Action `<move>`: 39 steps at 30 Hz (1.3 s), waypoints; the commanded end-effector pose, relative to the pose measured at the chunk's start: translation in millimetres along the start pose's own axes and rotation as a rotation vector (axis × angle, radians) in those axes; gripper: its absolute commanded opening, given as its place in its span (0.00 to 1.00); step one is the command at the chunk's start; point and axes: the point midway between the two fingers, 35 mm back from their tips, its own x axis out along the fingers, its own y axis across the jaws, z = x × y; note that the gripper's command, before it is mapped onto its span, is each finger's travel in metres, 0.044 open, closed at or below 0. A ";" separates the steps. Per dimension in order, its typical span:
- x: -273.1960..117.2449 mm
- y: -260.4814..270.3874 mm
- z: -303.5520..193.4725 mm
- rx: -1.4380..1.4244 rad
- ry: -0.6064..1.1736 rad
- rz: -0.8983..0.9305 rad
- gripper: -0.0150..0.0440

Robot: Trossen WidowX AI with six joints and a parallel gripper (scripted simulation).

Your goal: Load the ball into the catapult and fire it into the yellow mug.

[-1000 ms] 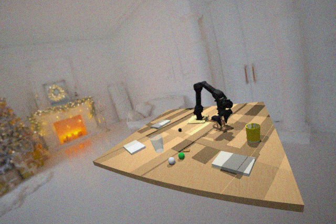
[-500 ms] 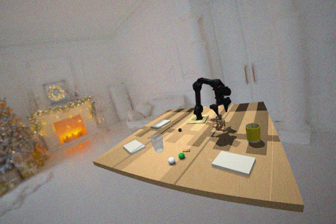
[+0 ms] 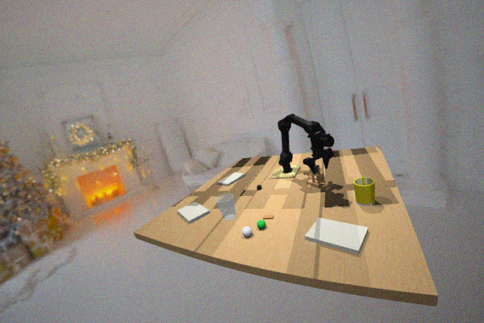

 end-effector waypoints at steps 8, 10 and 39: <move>16.4 -0.8 1.2 0.000 -0.004 -0.005 1.00; 19.6 -0.8 1.4 0.000 -0.004 -0.005 1.00; 57.7 -0.7 0.4 0.000 -0.004 -0.005 1.00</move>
